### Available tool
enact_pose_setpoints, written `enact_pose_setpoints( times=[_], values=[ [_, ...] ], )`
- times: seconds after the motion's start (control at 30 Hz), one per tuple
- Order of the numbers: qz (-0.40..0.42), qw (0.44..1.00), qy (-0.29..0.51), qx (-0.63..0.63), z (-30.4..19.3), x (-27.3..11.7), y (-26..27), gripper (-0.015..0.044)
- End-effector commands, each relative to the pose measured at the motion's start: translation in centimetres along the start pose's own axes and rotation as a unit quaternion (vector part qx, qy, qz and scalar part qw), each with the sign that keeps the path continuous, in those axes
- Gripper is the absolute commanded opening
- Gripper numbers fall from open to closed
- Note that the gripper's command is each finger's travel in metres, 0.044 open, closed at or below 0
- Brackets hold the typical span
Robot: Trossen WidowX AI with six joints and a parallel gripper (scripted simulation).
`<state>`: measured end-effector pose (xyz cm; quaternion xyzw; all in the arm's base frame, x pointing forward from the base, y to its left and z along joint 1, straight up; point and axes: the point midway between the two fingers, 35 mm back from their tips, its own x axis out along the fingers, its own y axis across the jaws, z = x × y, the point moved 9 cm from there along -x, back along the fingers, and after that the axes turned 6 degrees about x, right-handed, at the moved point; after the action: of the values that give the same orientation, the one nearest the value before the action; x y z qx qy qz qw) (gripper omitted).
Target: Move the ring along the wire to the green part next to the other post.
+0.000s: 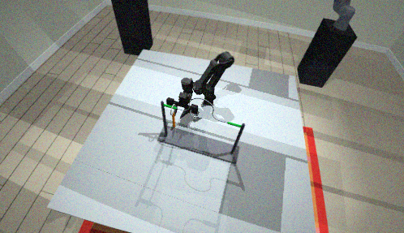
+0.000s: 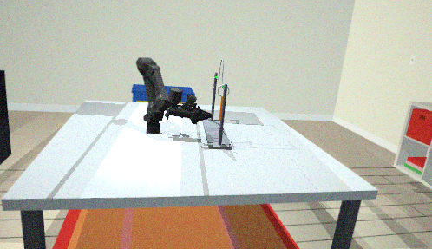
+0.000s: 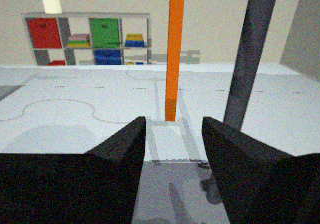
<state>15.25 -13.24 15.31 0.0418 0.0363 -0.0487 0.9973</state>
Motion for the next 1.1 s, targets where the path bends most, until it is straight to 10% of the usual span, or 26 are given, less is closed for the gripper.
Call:
enact_pose_setpoints(
  times=[0.0, 1.07],
  values=[
    [-0.002, 1.0, -0.001, 0.006, 0.2, 0.3, 0.1, 0.016],
    [-0.002, 1.0, -0.002, 0.006, 0.5, 4.9, -0.2, 0.016]
  ],
)
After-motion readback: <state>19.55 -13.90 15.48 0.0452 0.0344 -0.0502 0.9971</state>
